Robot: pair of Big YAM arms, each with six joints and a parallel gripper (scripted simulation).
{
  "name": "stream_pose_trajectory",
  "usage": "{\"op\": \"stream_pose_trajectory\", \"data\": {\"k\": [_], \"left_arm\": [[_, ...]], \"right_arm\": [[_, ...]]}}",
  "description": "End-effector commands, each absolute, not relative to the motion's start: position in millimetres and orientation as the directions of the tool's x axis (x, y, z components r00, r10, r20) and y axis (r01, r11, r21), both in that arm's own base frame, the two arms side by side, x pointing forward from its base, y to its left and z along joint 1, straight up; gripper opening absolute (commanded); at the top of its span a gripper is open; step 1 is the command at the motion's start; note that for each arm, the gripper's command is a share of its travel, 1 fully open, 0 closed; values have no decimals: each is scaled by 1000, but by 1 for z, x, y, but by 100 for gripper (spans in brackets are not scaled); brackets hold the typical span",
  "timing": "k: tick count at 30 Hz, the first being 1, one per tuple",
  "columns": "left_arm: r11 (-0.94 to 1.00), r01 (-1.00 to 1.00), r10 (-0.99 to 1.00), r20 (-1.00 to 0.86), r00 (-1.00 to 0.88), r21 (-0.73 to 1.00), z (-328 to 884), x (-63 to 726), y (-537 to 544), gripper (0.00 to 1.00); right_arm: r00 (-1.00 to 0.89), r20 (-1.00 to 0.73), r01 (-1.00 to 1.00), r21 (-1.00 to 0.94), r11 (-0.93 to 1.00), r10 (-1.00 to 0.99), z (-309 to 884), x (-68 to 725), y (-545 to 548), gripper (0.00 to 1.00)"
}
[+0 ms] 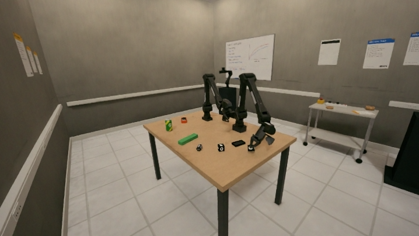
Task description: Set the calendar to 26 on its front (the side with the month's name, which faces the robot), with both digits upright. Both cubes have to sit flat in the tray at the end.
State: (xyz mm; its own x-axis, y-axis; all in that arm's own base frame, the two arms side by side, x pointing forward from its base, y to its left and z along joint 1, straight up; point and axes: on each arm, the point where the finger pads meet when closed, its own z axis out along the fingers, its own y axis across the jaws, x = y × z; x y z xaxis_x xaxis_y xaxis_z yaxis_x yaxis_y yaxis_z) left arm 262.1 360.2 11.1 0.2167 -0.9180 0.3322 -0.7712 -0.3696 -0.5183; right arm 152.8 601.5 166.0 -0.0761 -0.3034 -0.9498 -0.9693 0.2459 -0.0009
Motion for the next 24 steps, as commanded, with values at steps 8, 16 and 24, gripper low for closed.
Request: {"op": "stream_pose_trajectory", "data": {"k": [8,16,24], "left_arm": [[131,-731,-989,-38,-143,-670,20,264,369,40],[370,-653,-928,-236,-288,-660,22,264,374,40],[664,-499,-747,-490,-449,-556,16,262,379,40]], "right_arm": [[-64,-964,-971,0,240,-260,187,152,616,100],[-64,-964,-971,0,240,-260,187,152,616,100],[-64,-964,-971,0,240,-260,187,152,616,100]]}}
